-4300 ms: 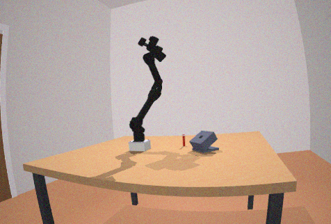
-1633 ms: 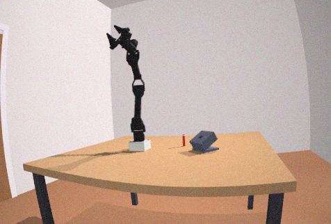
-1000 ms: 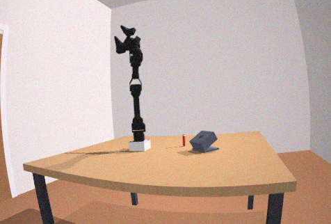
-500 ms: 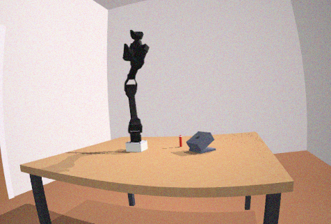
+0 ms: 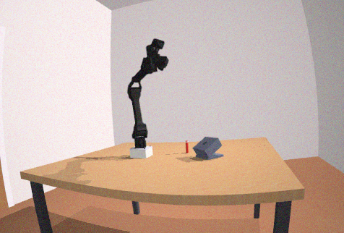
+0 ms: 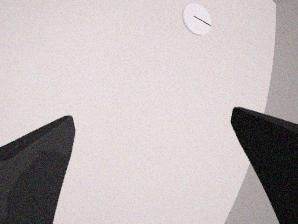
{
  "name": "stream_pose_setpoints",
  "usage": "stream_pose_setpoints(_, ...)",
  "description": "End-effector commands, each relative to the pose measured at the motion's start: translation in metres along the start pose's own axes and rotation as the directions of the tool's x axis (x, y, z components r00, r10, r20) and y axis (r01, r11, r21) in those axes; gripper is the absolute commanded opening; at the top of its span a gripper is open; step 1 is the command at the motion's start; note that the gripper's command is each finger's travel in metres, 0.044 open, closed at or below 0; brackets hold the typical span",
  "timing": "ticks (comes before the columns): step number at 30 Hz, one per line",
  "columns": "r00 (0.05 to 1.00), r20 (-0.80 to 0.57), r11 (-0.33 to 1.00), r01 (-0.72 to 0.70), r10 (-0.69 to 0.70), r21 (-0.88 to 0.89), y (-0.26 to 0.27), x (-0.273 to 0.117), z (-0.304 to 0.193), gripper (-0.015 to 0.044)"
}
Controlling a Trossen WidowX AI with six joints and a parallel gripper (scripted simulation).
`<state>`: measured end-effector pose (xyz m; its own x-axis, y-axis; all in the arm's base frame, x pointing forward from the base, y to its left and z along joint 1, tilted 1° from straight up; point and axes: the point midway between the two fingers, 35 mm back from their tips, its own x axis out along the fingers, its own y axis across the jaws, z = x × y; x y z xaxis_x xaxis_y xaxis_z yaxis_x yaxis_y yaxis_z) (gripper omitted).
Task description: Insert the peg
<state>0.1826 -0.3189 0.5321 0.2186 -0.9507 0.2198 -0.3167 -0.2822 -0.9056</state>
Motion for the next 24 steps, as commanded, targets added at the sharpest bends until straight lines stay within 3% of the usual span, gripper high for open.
stream_pose_setpoints(1, 0.995, 0.094, 0.999, -0.026, 0.03, -0.04, 0.01, -0.001, 0.032, 0.044)
stream_pose_setpoints(12, 0.938, 0.329, 0.985, -0.062, 0.112, -0.158, 0.033, -0.018, 0.114, 0.044)
stream_pose_setpoints(24, 0.804, 0.554, 0.948, -0.036, 0.215, -0.315, 0.062, -0.059, 0.198, 0.044)
